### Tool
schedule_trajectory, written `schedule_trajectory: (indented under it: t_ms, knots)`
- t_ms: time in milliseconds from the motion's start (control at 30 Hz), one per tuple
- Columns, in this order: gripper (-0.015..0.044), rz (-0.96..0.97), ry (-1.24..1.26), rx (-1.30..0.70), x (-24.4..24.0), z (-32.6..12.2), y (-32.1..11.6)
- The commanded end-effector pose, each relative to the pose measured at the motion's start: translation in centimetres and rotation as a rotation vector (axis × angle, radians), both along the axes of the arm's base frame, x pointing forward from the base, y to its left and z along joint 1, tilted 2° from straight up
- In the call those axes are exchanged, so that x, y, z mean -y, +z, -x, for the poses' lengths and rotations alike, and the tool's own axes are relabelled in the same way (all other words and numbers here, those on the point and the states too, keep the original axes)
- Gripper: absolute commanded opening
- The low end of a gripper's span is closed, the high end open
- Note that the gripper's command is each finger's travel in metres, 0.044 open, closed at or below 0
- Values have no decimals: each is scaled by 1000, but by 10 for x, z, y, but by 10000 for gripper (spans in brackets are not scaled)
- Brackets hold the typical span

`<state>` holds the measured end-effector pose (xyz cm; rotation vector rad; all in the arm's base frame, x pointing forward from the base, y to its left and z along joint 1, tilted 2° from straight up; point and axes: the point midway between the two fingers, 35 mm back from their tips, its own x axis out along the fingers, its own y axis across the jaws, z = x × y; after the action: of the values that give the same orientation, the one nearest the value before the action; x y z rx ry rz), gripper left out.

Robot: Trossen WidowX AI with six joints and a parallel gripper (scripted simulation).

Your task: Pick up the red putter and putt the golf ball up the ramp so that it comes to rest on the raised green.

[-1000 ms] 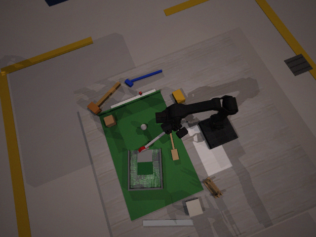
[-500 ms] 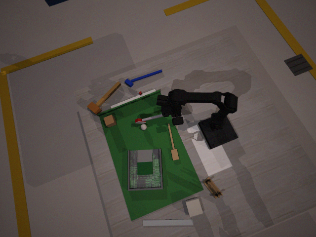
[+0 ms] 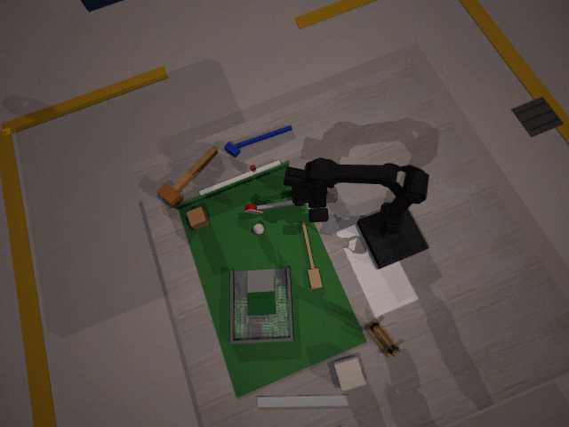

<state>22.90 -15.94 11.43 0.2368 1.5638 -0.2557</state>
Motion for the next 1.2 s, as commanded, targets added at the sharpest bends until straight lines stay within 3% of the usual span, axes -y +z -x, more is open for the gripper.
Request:
schedule_trajectory:
  t_ms: [0,1167]
  knots:
    - [0,1,-4,-6,0,2,-15]
    - [0,-2,-3,-3,0,2,-45]
